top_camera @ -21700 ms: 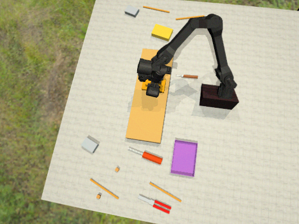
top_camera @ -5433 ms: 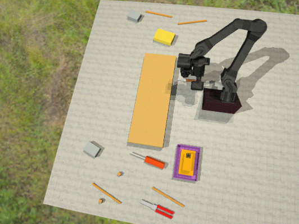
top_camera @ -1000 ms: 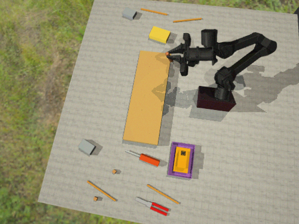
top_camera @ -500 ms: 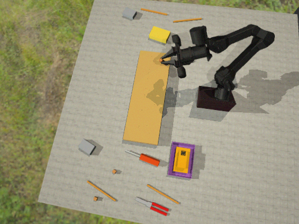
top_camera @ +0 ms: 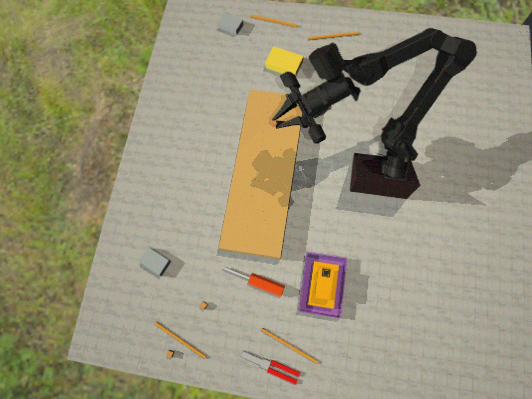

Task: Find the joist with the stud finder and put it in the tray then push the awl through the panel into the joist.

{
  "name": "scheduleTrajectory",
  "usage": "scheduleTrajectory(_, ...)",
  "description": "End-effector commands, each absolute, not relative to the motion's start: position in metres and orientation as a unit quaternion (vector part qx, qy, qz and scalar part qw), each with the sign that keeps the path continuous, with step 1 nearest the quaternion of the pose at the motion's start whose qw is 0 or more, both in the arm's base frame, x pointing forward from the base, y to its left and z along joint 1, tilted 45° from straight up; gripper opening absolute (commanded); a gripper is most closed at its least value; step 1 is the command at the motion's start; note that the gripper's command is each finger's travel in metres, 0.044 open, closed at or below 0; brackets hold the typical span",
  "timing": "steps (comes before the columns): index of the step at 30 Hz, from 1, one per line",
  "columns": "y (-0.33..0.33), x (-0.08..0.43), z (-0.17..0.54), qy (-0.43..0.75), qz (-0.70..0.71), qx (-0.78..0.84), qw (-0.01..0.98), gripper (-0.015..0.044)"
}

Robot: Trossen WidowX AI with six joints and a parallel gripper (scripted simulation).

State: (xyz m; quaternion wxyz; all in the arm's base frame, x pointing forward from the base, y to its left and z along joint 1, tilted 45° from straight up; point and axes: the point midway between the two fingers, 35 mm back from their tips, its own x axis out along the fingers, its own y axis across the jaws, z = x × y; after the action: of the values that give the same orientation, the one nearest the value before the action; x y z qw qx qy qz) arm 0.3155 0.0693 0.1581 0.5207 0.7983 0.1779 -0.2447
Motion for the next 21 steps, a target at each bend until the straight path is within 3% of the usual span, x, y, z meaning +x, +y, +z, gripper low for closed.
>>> scheduleTrajectory(1, 0.076, 0.324, 0.153, 0.21, -0.254, 0.785, 0.524, 0.0)
scheduleTrajectory(21, 0.099, 0.351, 0.106, 0.382, -0.312, 0.711, 0.501, 0.0)
